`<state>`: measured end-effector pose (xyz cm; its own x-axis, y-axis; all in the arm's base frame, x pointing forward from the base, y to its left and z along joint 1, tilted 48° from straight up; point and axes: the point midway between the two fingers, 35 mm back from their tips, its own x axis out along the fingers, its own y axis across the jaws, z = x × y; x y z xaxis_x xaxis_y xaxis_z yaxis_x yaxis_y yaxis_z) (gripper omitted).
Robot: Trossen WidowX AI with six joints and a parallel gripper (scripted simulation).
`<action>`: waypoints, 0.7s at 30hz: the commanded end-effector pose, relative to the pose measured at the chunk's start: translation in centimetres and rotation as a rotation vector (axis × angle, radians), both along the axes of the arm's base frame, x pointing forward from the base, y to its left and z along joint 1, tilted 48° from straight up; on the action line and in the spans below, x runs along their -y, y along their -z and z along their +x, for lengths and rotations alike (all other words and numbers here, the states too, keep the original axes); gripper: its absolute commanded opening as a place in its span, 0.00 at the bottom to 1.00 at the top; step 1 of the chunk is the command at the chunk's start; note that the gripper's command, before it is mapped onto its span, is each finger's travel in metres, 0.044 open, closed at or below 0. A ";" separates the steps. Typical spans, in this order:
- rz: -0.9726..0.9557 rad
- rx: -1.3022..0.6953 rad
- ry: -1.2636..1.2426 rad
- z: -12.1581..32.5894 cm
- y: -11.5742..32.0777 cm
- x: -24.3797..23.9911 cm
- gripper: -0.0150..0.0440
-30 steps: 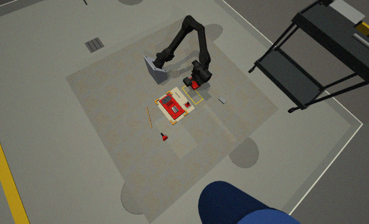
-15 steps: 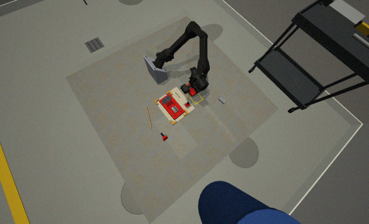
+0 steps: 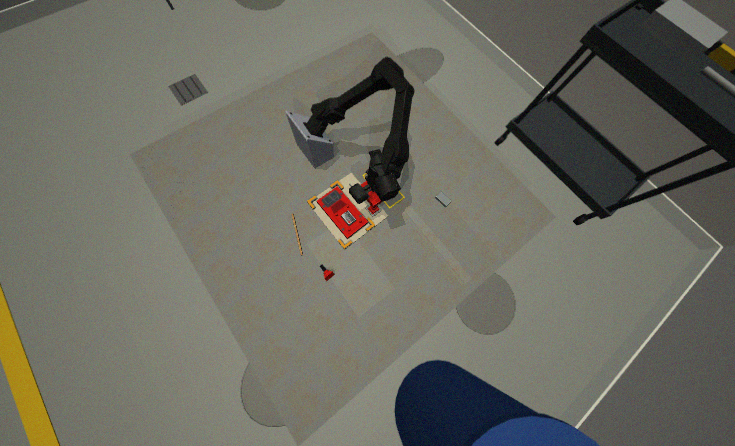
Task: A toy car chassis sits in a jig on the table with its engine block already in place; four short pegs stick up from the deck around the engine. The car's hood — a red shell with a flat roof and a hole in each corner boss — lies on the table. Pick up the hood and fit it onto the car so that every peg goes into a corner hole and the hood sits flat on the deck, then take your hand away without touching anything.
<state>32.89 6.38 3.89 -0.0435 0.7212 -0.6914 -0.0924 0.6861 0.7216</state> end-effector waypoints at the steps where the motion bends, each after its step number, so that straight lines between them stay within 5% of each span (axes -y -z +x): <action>1: -0.003 0.007 -0.007 0.6 1.2 1.2 0.25; 21: 0.021 0.034 -0.035 1.9 8.7 7.6 0.25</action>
